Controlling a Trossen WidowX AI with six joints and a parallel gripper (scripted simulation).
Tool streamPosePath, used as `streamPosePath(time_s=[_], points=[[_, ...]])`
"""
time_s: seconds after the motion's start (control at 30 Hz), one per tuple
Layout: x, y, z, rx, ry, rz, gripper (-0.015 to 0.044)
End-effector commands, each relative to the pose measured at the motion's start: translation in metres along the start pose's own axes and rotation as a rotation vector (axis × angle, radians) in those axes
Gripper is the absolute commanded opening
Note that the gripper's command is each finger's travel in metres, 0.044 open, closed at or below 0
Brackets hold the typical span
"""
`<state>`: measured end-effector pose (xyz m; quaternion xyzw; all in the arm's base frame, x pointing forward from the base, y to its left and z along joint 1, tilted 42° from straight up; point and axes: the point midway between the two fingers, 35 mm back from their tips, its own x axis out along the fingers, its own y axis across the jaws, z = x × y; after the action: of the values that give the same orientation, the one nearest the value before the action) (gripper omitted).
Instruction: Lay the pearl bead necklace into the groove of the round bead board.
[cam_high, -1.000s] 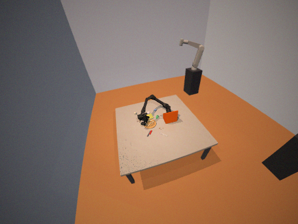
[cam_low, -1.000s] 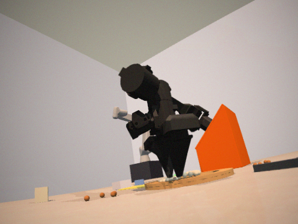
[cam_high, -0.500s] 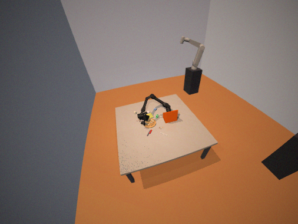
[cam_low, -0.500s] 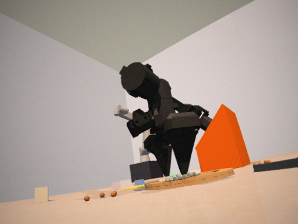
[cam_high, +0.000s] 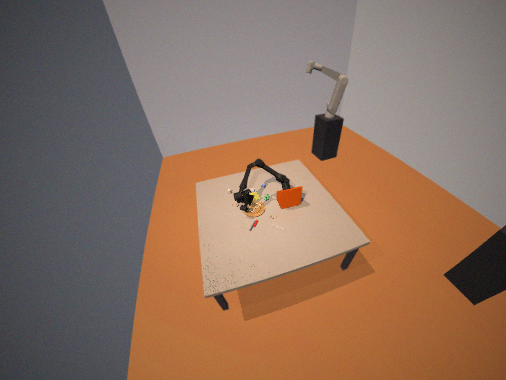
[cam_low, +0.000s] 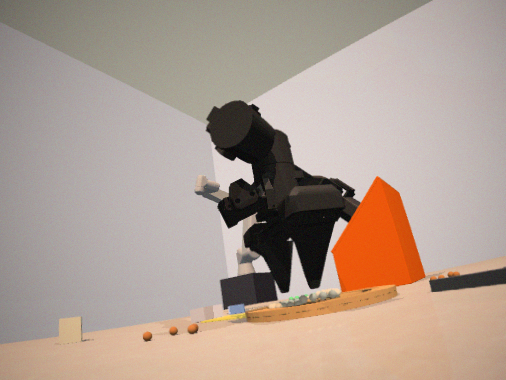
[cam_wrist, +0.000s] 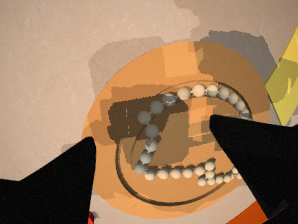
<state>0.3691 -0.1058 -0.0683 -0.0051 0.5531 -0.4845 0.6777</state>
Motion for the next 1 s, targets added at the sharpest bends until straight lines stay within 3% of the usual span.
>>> streamPosePath(time_s=[0.0,0.17,0.2,0.97], points=[[-0.025,0.0,-0.005,-0.084,-0.01,0.011,0.0256],[-0.024,0.0,-0.006,-0.088,-0.01,0.011,0.0125],[-0.022,0.0,-0.006,-0.088,-0.01,0.011,0.012],[0.007,0.0,-0.005,-0.086,-0.011,0.01,0.012]])
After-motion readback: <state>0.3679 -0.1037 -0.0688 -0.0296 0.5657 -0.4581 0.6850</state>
